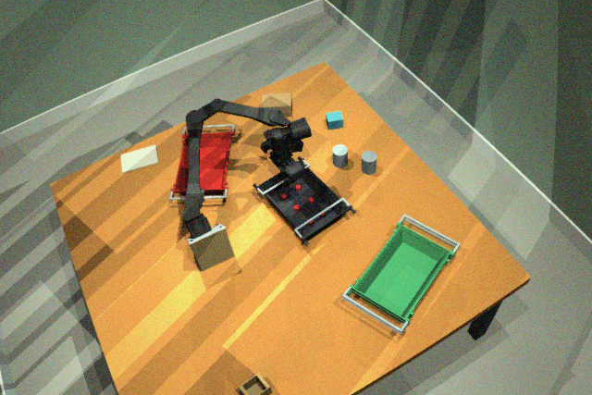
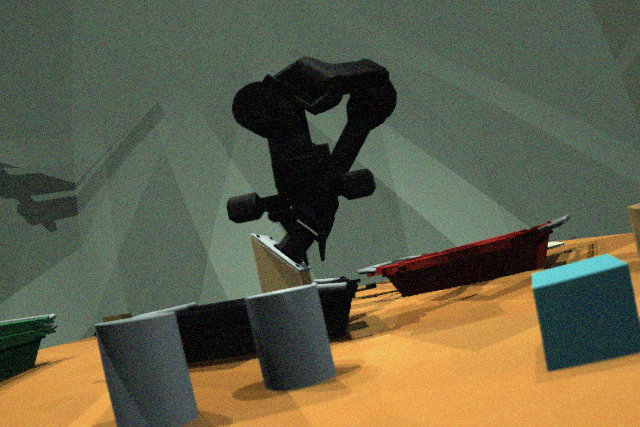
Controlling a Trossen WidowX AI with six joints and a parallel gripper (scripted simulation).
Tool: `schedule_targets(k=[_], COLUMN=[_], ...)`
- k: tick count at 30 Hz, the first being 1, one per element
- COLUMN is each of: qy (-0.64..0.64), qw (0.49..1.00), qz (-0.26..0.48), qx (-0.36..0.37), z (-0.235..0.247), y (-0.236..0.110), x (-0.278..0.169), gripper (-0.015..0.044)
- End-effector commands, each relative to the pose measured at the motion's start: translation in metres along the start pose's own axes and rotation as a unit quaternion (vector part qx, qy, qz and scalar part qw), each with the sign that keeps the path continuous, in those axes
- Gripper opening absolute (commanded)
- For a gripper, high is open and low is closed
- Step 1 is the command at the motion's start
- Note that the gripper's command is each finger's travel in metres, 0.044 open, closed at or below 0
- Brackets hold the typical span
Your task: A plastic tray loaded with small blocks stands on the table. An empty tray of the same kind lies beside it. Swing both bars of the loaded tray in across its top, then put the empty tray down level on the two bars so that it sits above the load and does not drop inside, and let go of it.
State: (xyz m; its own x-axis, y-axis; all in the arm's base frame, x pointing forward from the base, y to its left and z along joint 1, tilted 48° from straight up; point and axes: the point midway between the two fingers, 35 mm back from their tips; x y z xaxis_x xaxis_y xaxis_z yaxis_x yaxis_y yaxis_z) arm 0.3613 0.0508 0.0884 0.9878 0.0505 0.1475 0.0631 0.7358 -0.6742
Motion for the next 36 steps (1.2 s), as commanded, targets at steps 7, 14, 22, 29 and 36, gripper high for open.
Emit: schedule_targets(k=[7,14,22,29,36], qy=[0.0,0.0,0.0,0.0,0.0], qw=[1.0,1.0,1.0,1.0,1.0], qz=[0.0,0.0,0.0,0.0,0.0], qx=[0.0,0.0,0.0,0.0,0.0], z=[0.0,0.0,0.0,0.0,0.0], y=[0.0,0.0,0.0,0.0,0.0], x=[0.0,0.0,0.0,0.0,0.0], gripper=[0.0,0.0,0.0,0.0,0.0])
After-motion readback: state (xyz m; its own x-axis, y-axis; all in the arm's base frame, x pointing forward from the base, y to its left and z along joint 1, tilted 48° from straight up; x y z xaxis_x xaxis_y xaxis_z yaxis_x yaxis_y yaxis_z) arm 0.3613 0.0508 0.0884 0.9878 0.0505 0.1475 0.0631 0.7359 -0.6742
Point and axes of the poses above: the point midway between the two fingers, 35 mm back from their tips, its own y axis out along the fingers, its own z axis across the jaws, x = y × z, and after that the axes turned 2 degrees about -y, right-handed
